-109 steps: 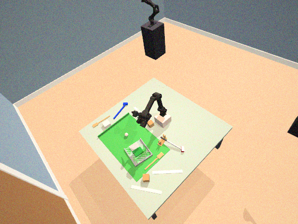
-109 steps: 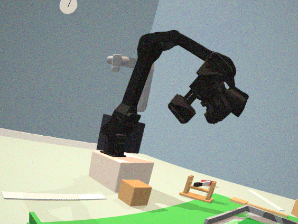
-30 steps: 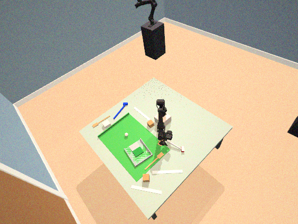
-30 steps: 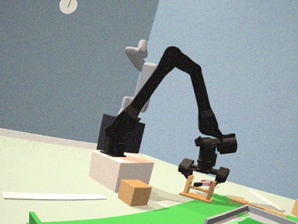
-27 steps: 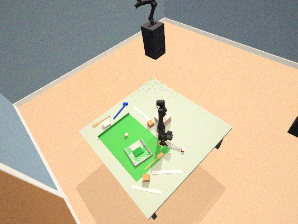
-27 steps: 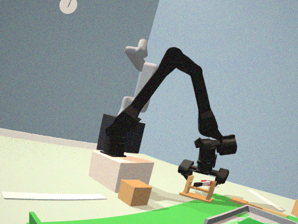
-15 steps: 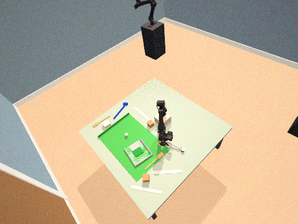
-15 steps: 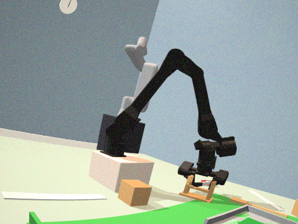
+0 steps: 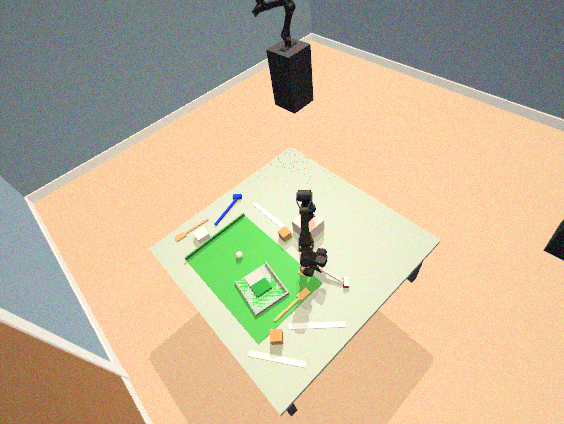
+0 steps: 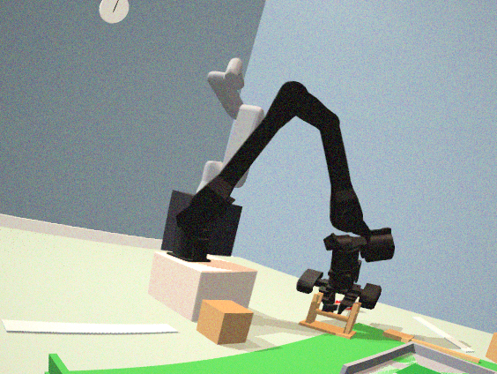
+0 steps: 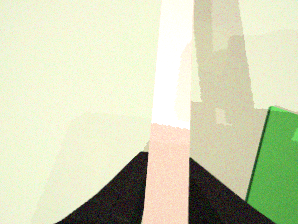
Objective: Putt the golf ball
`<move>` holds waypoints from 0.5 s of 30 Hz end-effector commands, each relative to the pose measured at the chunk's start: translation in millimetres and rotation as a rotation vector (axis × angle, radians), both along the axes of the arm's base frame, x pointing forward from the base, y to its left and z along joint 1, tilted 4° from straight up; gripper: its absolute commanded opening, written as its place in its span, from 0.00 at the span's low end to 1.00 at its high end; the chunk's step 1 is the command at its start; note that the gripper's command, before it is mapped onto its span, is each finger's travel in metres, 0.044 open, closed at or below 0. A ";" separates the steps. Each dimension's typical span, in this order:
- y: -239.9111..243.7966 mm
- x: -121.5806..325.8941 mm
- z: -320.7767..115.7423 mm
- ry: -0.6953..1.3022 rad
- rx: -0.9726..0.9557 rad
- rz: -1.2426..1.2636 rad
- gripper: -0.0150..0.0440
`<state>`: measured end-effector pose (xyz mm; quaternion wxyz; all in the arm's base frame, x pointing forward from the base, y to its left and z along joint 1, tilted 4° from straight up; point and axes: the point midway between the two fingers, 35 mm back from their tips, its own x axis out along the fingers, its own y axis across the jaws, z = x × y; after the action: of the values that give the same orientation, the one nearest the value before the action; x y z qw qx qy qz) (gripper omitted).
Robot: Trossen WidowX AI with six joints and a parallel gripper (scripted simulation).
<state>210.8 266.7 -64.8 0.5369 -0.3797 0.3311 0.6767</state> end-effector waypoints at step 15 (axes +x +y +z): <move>3.6 5.5 83.9 -0.001 0.000 0.000 0.25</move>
<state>214.7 268.8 -2.6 0.5342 -0.3791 0.3376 0.6760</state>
